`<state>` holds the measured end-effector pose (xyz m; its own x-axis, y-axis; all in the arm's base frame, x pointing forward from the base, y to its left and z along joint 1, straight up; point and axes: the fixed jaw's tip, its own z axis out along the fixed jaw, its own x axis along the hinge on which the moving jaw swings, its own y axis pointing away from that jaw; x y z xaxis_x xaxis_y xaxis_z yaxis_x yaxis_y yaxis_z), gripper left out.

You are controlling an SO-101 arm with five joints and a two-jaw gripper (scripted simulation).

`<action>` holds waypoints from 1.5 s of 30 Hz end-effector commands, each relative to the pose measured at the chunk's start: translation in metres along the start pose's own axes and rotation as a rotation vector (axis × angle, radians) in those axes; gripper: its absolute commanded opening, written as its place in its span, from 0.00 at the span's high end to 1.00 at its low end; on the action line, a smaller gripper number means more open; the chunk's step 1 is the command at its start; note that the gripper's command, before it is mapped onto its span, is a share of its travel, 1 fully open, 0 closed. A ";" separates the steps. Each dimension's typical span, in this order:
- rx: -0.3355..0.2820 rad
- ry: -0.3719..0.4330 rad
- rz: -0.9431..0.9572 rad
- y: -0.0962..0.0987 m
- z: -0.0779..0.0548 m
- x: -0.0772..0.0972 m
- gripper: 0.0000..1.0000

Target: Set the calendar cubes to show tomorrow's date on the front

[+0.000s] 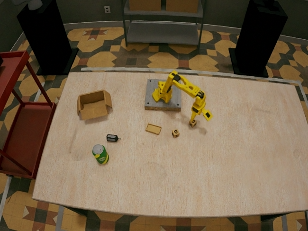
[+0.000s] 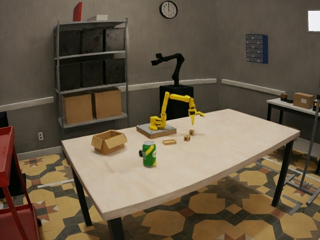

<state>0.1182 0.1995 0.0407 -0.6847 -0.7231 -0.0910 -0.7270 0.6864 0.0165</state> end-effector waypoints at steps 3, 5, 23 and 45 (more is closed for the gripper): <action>0.016 0.086 0.003 0.000 0.019 0.008 0.65; 0.017 0.094 0.003 0.000 0.021 0.009 0.65; 0.017 0.088 0.017 0.000 0.020 0.007 0.65; 0.017 0.088 0.017 0.000 0.031 0.007 0.65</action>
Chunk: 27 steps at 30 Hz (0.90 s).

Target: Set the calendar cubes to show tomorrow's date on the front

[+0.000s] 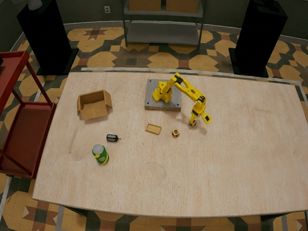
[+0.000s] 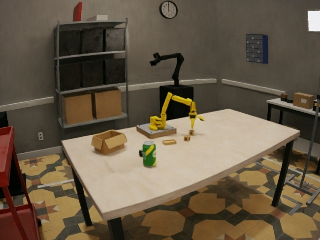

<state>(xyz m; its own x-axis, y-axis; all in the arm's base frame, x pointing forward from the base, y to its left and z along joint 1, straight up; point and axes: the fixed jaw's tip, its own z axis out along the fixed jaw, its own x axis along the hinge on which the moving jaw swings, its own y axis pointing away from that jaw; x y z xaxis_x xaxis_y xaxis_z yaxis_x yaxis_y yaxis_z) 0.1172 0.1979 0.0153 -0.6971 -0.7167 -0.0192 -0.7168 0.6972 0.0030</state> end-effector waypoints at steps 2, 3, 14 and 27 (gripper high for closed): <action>0.002 0.016 0.003 0.001 0.010 0.003 0.65; 0.002 0.016 0.003 0.001 0.011 0.003 0.65; 0.002 0.016 0.003 0.001 0.027 0.003 0.65; 0.002 0.016 0.003 0.001 0.035 0.004 0.65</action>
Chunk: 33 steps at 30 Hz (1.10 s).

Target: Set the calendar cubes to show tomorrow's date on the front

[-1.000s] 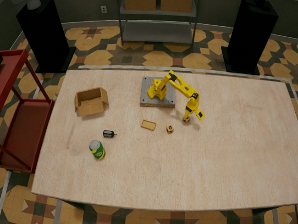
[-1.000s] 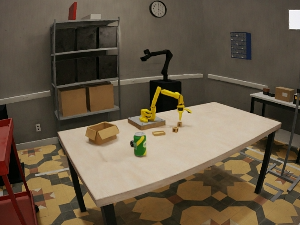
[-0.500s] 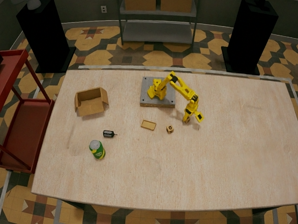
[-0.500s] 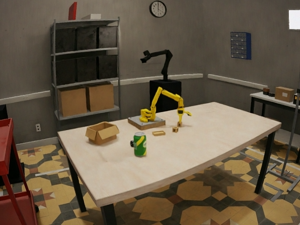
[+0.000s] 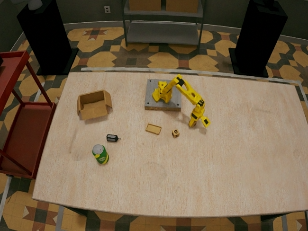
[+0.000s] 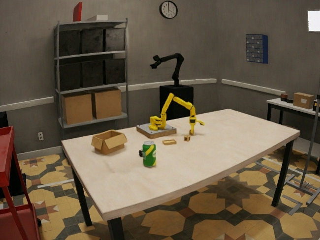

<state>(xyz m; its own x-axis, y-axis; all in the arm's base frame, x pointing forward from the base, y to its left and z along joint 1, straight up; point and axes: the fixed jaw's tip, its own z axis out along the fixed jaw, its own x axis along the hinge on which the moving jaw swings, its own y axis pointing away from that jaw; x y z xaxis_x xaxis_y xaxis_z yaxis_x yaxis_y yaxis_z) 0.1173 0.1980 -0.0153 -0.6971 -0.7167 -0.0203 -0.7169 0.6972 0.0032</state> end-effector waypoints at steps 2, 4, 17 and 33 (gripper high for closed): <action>0.003 0.017 0.003 0.001 0.005 0.004 0.65; 0.003 0.017 0.003 0.001 0.005 0.004 0.65; 0.003 0.017 0.003 0.000 0.005 0.004 0.67; 0.003 0.017 0.003 -0.006 0.005 0.004 0.74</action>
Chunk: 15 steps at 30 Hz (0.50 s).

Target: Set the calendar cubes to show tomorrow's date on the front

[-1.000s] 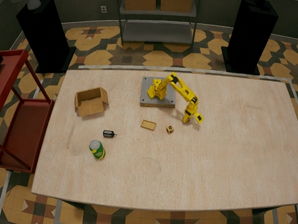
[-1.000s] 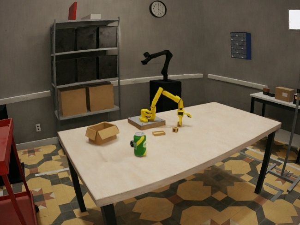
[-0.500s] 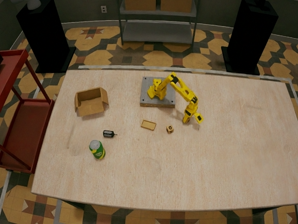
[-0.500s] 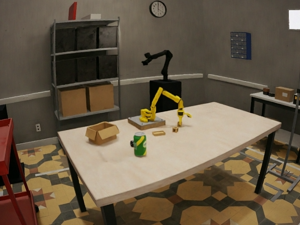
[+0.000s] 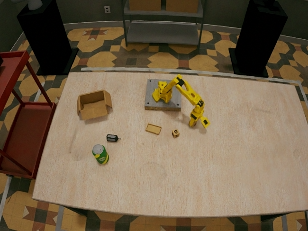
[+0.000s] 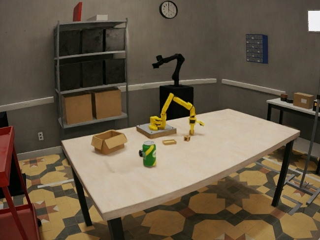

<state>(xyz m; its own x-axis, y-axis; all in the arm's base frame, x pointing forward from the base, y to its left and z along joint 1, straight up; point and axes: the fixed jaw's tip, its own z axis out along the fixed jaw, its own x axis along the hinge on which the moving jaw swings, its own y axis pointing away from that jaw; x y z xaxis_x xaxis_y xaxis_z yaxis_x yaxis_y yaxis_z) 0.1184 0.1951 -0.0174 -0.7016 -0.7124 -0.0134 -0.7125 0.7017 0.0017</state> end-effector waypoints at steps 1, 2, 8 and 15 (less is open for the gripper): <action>0.001 0.010 -0.003 -0.003 0.003 0.002 0.74; 0.001 0.010 -0.003 -0.004 0.003 0.002 0.75; 0.001 0.010 -0.003 -0.005 0.003 0.002 0.77; 0.001 0.010 -0.003 -0.006 0.003 0.002 0.79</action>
<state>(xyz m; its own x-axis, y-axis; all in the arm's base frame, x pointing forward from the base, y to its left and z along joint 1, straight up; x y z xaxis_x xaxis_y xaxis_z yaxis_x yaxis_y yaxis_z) 0.1213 0.1917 -0.0184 -0.7025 -0.7116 -0.0092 -0.7116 0.7026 0.0003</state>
